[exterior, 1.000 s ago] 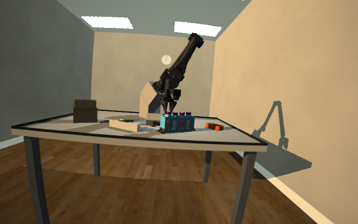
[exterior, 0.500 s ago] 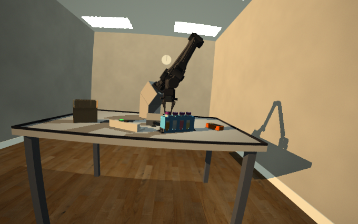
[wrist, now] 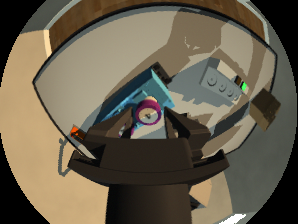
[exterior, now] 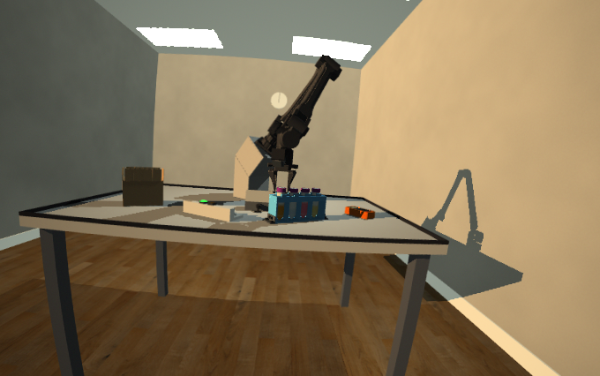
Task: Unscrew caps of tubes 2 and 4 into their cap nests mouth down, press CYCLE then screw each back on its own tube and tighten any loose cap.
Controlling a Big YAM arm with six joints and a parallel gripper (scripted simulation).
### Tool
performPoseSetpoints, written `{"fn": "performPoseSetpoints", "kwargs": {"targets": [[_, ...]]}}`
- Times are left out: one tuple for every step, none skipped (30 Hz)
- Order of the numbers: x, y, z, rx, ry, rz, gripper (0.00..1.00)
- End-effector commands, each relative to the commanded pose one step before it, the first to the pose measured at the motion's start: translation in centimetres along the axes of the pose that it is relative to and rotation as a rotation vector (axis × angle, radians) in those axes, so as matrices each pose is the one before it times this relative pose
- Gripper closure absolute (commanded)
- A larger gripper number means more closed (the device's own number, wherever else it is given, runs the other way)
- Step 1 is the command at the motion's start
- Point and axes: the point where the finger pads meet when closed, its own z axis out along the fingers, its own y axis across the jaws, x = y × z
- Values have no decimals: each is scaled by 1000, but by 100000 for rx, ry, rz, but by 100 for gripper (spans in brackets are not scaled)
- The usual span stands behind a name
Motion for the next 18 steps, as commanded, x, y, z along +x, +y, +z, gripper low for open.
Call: {"fn": "performPoseSetpoints", "kwargs": {"targets": [[-824, 536, -348, -632, -1660, 689, 51], [0, 0, 0, 0, 0, 0, 51], [0, 0, 0, 0, 0, 0, 51], [0, 0, 0, 0, 0, 0, 51], [0, 0, 0, 0, 0, 0, 51], [-387, 814, -206, -779, -602, -6527, 51], [-55, 23, -321, 60, -244, -3831, 51], [3, 5, 4, -6, 1, -4013, 51], [3, 4, 3, -5, 1, -4010, 51], [2, 5, 2, -12, 2, -4009, 51], [3, 11, 2, -48, 7, -4008, 51], [3, 13, 2, -62, 7, -4007, 51], [2, 10, 2, -47, 3, -4006, 51], [1, 7, 1, -34, 1, -4005, 51], [1, 8, 1, -35, 0, -4004, 51], [0, 0, 0, 0, 0, 0, 51], [0, 0, 0, 0, 0, 0, 51], [-4, -1, -6, -32, -2, -3983, 51]]}}
